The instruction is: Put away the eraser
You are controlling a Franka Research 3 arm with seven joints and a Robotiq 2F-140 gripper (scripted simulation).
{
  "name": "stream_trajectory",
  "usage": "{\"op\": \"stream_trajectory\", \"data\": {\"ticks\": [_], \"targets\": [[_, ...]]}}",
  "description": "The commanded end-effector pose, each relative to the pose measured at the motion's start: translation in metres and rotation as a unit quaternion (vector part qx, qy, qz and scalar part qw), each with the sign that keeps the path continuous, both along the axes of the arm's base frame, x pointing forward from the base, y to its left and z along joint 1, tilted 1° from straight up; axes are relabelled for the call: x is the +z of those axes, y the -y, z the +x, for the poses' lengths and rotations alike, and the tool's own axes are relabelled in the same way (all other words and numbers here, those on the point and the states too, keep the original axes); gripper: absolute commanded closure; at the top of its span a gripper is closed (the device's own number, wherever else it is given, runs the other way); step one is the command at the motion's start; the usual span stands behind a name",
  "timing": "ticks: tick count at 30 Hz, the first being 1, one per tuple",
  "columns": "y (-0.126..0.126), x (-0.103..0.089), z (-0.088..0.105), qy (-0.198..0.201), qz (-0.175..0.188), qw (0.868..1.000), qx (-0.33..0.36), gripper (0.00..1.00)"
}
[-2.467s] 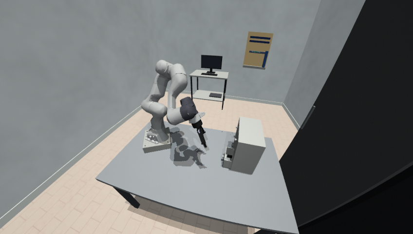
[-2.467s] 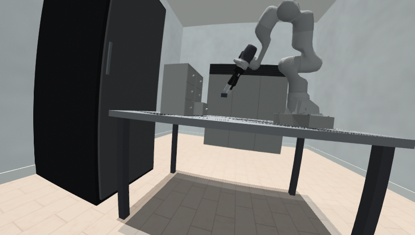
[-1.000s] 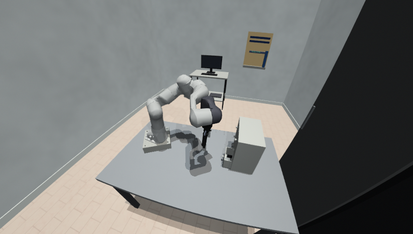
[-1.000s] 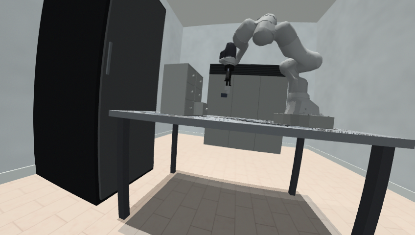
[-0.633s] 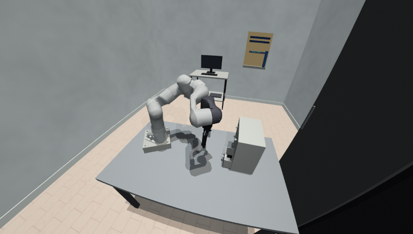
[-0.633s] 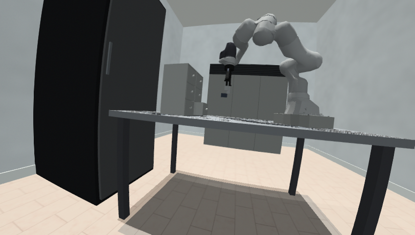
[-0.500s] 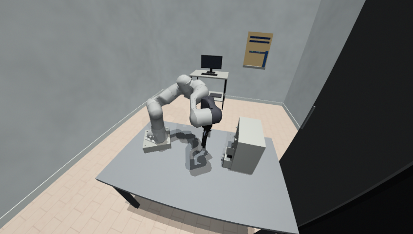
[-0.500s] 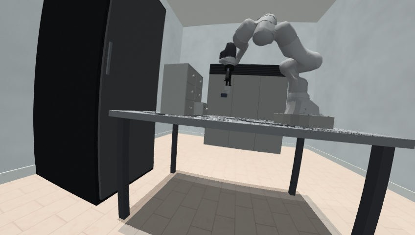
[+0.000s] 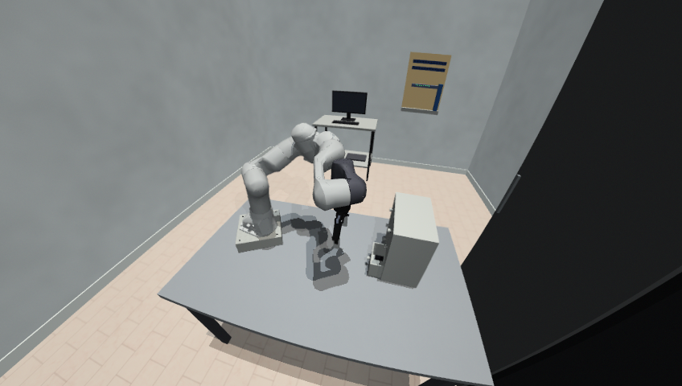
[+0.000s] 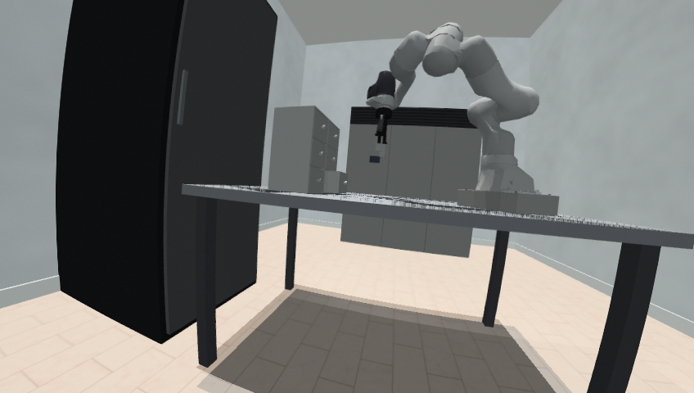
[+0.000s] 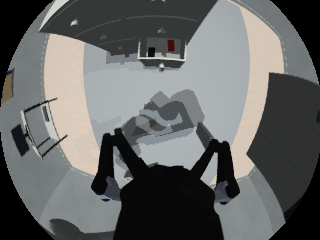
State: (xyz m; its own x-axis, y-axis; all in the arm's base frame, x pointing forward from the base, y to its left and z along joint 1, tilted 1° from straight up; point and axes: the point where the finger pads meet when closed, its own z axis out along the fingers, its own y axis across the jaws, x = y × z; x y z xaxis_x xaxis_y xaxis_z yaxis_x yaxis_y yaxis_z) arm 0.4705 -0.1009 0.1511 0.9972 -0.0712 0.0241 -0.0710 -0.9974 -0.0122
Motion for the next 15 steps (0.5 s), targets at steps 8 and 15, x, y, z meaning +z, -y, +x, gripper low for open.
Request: {"op": "stream_trajectory", "data": {"ticks": [8, 15], "targets": [[-0.011, 0.017, -0.033, -0.001, 0.0, 1.0, 0.0, 0.0], [-0.022, 0.033, -0.063, -0.001, 0.0, 1.0, -0.001, 0.0]]}}
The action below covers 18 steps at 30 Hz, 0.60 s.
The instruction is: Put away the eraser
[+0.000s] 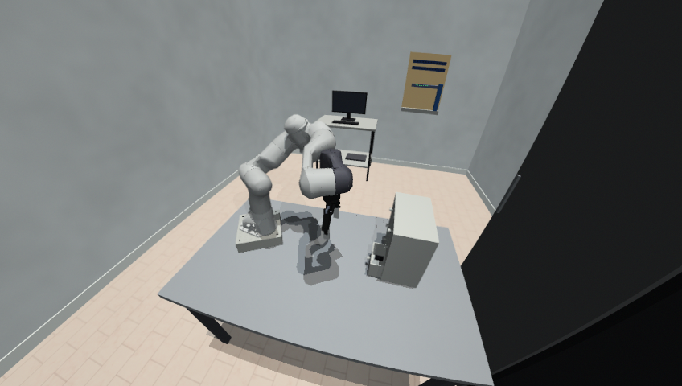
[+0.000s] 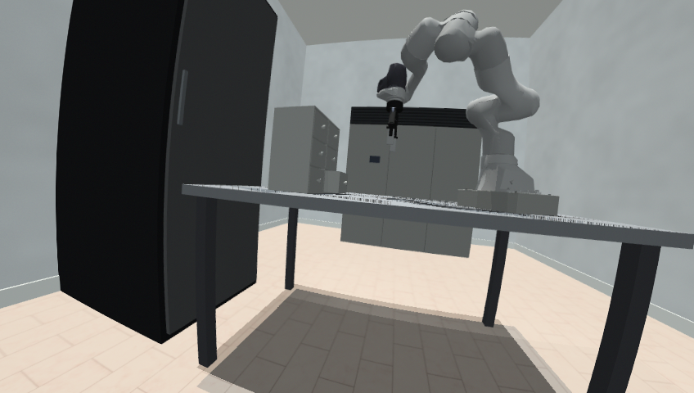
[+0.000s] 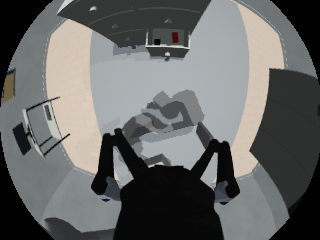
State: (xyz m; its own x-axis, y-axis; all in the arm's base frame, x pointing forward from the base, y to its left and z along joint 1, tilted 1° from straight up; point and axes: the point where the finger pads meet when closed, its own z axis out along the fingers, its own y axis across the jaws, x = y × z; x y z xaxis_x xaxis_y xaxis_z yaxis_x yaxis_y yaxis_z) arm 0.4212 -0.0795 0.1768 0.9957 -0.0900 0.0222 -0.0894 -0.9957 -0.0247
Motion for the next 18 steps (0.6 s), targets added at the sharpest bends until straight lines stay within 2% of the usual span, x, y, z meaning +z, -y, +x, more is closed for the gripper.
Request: {"op": "stream_trajectory", "data": {"ticks": [1, 8, 18], "targets": [[-0.003, 0.01, -0.019, -0.001, -0.006, 1.0, 0.008, 0.0], [-0.011, 0.021, -0.042, -0.002, -0.006, 1.0, 0.007, 0.0], [-0.012, 0.021, -0.043, 0.002, -0.006, 1.0, 0.007, 0.0]]}}
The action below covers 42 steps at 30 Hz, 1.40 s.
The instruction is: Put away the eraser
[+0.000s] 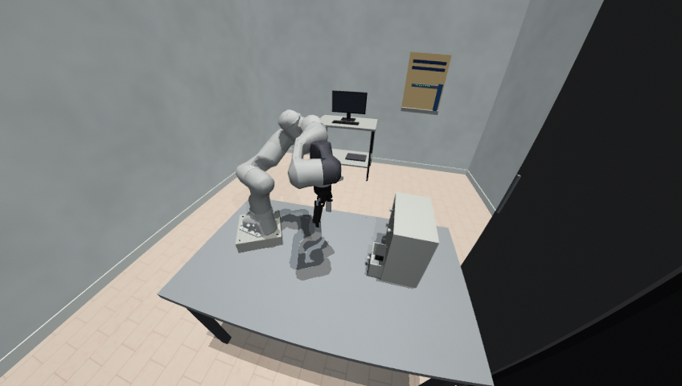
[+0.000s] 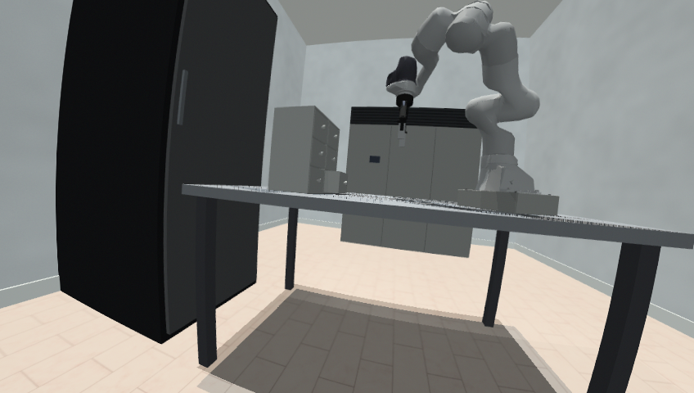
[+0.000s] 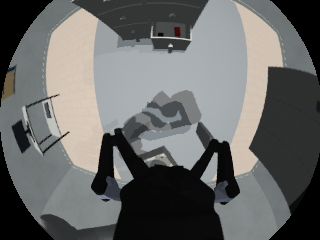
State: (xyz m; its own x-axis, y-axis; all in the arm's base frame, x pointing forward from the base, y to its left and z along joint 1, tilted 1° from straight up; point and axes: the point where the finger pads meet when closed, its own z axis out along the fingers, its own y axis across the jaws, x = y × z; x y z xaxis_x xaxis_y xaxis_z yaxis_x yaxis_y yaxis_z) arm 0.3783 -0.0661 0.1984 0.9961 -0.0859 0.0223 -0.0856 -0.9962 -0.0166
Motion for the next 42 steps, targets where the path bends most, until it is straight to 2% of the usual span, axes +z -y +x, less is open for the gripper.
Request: {"op": "stream_trajectory", "data": {"ticks": [1, 6, 11, 13, 19, 24, 28, 30, 42], "targets": [[0.001, -0.001, 0.001, 0.006, -0.002, 1.0, 0.005, 0.0], [0.002, -0.011, 0.011, 0.047, -0.006, 0.999, 0.005, 0.0], [0.003, -0.031, 0.032, 0.125, -0.012, 0.992, 0.004, 0.0], [0.003, -0.031, 0.032, 0.125, -0.012, 0.992, 0.004, 0.0], [0.005, -0.059, 0.062, 0.236, -0.021, 0.971, 0.002, 0.0], [0.005, -0.074, 0.078, 0.294, -0.024, 0.956, 0.001, 0.0], [0.006, -0.082, 0.087, 0.326, -0.027, 0.945, 0.0, 0.0], [0.006, -0.082, 0.087, 0.326, -0.027, 0.945, 0.0, 0.0], [0.008, -0.096, 0.102, 0.377, -0.032, 0.926, -0.001, 0.0]]}}
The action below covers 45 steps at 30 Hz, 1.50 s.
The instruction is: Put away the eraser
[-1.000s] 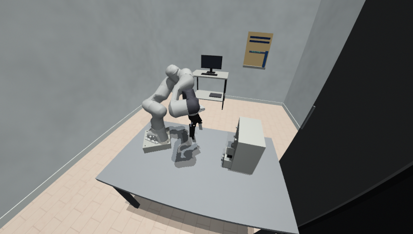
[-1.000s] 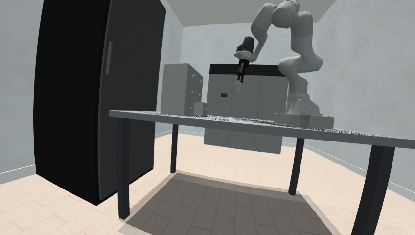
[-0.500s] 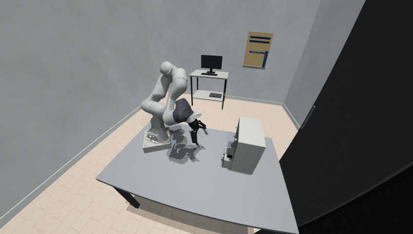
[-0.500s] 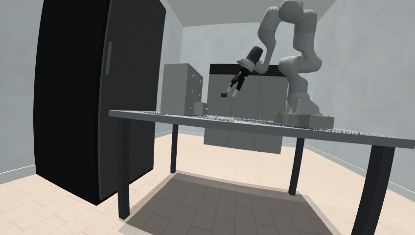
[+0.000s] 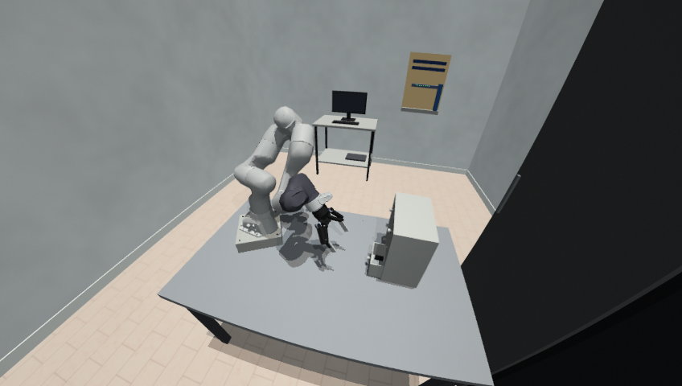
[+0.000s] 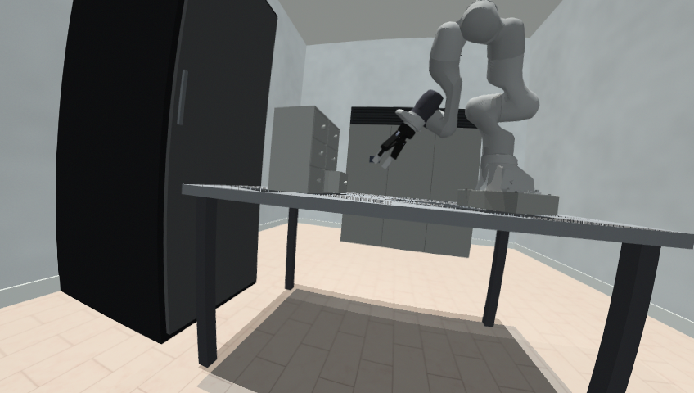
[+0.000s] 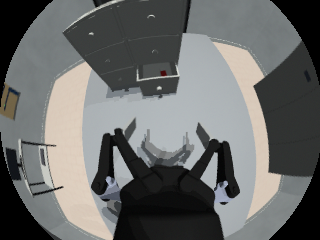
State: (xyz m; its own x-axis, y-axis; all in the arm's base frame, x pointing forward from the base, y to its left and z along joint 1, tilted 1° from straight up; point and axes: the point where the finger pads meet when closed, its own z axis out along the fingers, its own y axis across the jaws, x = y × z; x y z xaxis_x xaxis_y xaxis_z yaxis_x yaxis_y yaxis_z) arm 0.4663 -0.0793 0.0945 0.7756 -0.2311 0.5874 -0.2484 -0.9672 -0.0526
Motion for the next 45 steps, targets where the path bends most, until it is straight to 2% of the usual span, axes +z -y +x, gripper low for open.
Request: {"op": "stream_trajectory", "data": {"ticks": [1, 8, 9, 33, 39, 45], "targets": [[-0.005, 0.007, 0.014, 0.082, -0.034, 0.992, 0.085, 0.0], [-0.005, 0.007, 0.014, 0.084, -0.034, 0.992, 0.085, 0.0], [-0.005, 0.007, 0.014, 0.084, -0.034, 0.992, 0.085, 1.0], [-0.005, 0.006, 0.015, 0.084, -0.034, 0.992, 0.085, 1.0], [-0.005, 0.001, 0.019, 0.084, -0.034, 0.992, 0.085, 1.0], [-0.004, -0.014, 0.031, 0.084, -0.034, 0.992, 0.085, 1.0]]}}
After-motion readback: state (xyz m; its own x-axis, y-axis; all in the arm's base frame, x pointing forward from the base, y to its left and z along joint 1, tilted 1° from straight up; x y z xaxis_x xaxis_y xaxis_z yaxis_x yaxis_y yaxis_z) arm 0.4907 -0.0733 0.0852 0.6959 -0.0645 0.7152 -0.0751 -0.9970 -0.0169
